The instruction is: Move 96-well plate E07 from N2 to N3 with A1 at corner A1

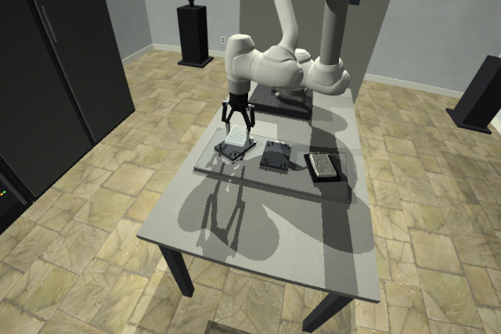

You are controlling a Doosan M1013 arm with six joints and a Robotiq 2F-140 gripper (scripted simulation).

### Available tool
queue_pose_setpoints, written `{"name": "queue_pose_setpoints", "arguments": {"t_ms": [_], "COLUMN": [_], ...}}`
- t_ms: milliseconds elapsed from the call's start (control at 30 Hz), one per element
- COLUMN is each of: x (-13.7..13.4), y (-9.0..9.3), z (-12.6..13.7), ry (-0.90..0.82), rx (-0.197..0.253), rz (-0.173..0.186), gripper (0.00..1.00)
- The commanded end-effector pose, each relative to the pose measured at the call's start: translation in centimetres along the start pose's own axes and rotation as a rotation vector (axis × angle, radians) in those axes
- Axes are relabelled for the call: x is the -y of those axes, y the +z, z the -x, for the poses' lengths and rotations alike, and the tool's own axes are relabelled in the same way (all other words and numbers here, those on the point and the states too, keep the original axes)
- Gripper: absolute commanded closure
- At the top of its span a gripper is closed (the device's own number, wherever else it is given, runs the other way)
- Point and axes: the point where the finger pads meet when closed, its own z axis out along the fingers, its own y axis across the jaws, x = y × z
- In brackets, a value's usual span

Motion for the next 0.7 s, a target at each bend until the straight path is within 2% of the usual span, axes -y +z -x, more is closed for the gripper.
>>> {"name": "queue_pose_setpoints", "arguments": {"t_ms": [0, 200, 267, 667], "x": [0.9, 4.1, 4.1, 12.6], "y": [0.0, 0.0, 0.0, 0.0], "z": [0.0, -0.2, -0.2, -0.6], "ry": [0.000, 0.000, 0.000, 0.000], "rx": [0.000, 0.000, 0.000, 0.000], "rz": [0.000, 0.000, 0.000, 0.000], "gripper": [1.00, 1.00, 1.00, 1.00]}}
